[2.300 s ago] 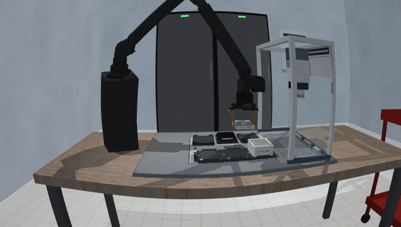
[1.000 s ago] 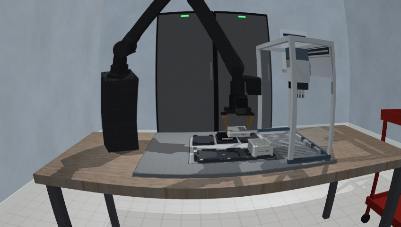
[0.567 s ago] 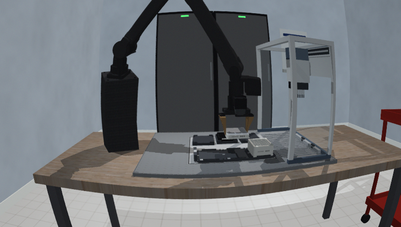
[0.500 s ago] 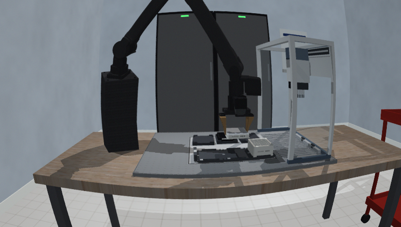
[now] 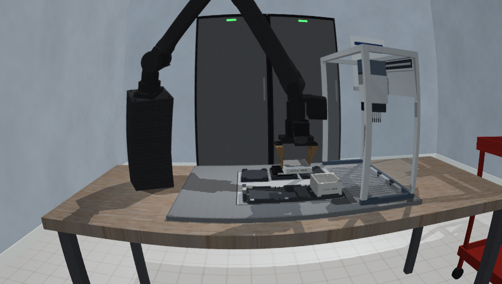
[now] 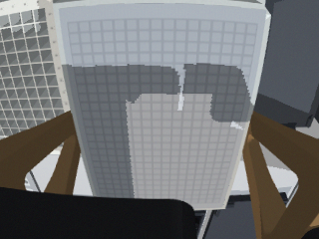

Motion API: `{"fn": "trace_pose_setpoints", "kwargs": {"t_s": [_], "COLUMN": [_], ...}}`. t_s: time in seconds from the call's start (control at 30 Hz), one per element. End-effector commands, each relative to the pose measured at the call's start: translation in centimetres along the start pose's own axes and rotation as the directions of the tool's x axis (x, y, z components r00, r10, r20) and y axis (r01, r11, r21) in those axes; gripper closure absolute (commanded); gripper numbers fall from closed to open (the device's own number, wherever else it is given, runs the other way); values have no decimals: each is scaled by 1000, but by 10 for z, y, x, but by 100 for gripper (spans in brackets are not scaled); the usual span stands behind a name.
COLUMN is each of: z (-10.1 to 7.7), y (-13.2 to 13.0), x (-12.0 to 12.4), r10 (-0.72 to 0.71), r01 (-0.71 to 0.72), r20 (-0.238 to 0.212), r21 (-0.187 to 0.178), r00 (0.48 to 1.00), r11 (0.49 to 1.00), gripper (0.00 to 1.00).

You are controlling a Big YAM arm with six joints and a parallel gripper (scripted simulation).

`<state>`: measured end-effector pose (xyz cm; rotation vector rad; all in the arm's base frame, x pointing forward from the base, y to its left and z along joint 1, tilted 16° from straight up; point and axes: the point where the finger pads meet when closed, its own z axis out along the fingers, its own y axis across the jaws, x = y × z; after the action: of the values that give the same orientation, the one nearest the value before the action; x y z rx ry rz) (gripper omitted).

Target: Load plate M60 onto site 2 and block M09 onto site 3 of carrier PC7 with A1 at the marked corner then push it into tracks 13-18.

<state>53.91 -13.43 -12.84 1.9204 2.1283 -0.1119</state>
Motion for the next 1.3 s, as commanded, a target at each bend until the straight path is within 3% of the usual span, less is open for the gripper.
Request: {"fn": "trace_pose_setpoints", "kwargs": {"t_s": [0.0,0.17,0.2,0.33,0.4,0.53,1.07,1.2,1.27], "z": [-11,-11,-3,10,20,28,67,70,56], "y": [17,18,25,21,7,17,11,6,16], "x": [-4,-4,3,-5,-5,-10,-10,-8,-14], "r10": [0,0,-17,-6,-2,3,2,2,11], "r01": [0,0,18,6,2,-3,-1,-2,-10], "r20": [11,11,10,12,6,13,11,8,15], "r21": [-35,-35,-44,-40,-18,-36,-28,-21,-41], "r00": [1000,1000,1000,1000,1000,1000,1000,1000,1000], "r11": [999,999,999,999,1000,999,1000,1000,999], "gripper": [100,100,100,100,100,100,100,100,100]}}
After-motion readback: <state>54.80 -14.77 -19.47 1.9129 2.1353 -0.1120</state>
